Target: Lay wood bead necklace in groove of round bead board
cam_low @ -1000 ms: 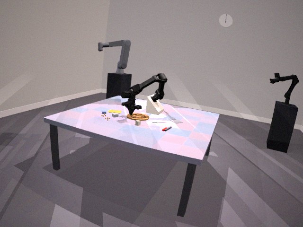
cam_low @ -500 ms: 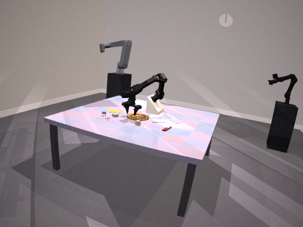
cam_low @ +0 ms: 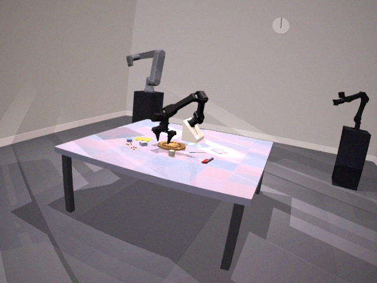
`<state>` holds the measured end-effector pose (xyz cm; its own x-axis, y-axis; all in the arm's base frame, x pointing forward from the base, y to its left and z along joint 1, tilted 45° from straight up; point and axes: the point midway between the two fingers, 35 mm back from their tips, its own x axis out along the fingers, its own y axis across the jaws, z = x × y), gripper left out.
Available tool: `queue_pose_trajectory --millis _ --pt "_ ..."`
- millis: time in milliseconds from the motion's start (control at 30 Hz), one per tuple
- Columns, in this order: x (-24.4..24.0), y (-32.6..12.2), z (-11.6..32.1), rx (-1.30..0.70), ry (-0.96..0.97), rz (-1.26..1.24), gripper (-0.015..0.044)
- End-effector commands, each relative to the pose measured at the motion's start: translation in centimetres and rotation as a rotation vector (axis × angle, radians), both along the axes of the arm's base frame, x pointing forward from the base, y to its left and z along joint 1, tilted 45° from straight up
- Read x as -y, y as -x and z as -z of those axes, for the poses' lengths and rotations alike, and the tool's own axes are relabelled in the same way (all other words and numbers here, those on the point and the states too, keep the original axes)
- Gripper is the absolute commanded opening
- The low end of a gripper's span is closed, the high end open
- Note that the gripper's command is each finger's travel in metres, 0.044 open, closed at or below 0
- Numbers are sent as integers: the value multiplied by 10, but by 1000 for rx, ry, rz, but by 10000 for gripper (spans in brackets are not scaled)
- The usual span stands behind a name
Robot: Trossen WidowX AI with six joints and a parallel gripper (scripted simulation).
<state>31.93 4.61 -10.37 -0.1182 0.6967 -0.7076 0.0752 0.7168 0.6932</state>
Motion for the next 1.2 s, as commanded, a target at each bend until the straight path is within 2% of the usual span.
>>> queue_pose_trajectory --millis 0,100,200,500,633,1167 --pt "1 0 0 3 3 -4 440" --pt "1 0 0 3 3 -4 440" --pt "3 8 -7 -47 12 48 361" --pt "11 69 -41 -365 67 369 125" --pt "11 87 -49 -452 81 456 120" --pt "3 85 -39 -436 83 457 120"
